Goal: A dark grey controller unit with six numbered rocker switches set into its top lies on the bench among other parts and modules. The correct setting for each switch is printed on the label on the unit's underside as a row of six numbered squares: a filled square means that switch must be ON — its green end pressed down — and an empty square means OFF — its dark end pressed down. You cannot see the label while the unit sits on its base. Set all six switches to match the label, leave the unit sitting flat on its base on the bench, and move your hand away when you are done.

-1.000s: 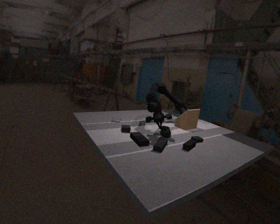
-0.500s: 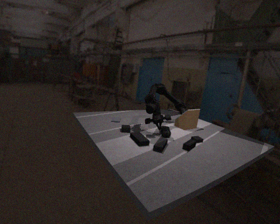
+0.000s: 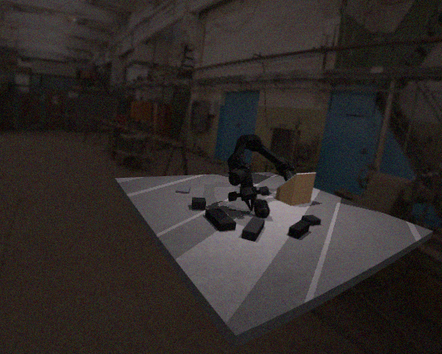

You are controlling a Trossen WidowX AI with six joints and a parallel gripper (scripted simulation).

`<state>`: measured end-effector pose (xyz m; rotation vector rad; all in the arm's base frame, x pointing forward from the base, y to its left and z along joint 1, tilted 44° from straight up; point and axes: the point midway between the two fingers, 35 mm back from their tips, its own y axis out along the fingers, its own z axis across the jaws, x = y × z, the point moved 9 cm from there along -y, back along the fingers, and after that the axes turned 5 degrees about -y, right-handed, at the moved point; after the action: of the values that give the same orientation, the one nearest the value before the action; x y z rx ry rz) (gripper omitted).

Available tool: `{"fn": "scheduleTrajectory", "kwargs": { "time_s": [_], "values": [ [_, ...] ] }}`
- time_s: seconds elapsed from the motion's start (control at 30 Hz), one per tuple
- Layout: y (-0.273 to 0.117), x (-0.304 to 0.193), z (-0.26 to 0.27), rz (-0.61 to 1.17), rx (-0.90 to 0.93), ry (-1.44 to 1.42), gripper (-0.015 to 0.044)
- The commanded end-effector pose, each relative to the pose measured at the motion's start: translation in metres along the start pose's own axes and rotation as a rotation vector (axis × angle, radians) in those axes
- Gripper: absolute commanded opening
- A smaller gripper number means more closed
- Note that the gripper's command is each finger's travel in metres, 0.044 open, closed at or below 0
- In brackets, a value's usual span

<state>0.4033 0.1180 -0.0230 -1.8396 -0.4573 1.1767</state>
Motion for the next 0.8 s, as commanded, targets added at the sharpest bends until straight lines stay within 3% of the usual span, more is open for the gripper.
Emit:
{"fn": "scheduleTrajectory", "kwargs": {
  "time_s": [0.0, 0.77],
  "values": [
    [0.008, -0.001, -0.002, 0.005, -0.003, -0.004, 0.0000],
    [0.019, -0.001, 0.001, 0.006, -0.003, -0.004, 0.0000]
  ]
}}
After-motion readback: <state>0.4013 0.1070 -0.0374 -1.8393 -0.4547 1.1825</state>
